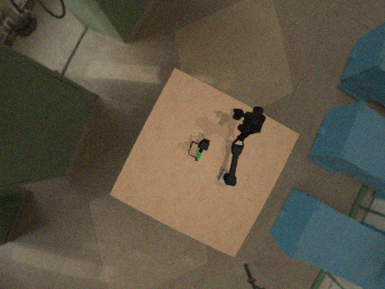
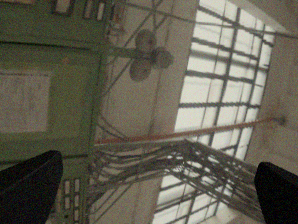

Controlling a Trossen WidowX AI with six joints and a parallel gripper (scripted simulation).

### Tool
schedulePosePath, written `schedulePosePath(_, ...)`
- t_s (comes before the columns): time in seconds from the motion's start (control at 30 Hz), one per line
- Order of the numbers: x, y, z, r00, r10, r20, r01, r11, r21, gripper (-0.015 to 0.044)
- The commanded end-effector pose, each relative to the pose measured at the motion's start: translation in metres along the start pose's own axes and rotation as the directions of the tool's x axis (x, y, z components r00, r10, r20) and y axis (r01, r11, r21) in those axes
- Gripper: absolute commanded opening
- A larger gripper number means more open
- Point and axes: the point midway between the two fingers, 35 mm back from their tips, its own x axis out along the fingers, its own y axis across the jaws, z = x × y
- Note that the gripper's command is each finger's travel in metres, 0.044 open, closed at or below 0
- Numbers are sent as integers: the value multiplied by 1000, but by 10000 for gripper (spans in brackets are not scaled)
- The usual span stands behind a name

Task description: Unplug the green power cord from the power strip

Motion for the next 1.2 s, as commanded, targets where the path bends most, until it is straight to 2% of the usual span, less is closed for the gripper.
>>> schedulePosePath(0.0,1,-2,2,1000,-6,2,6,1000,-9,374)
schedulePosePath(0.13,6,-46,28,996,-85,30,90,974,-207,269)
schedulePosePath(0.27,2,-85,48,992,-113,52,124,879,-460,164)
schedulePosePath(0.33,0,-105,62,990,-126,68,142,796,-589,160)
schedulePosePath(0.47,-1,-156,112,980,-149,135,188,449,-873,160)
schedulePosePath(0.6,1,-191,170,967,-138,215,220,17,-975,160)
schedulePosePath(0.73,6,-209,236,951,-75,299,233,-459,-857,160)
schedulePosePath(0.83,13,-208,288,934,4,358,239,-754,-612,160)
schedulePosePath(0.9,19,-201,321,917,70,391,238,-886,-399,160)
schedulePosePath(0.97,24,-190,348,900,135,415,233,-953,-195,160)
schedulePosePath(1.03,28,-180,359,897,181,404,255,-957,-136,160)
schedulePosePath(1.17,37,-152,391,866,295,403,267,-956,124,160)
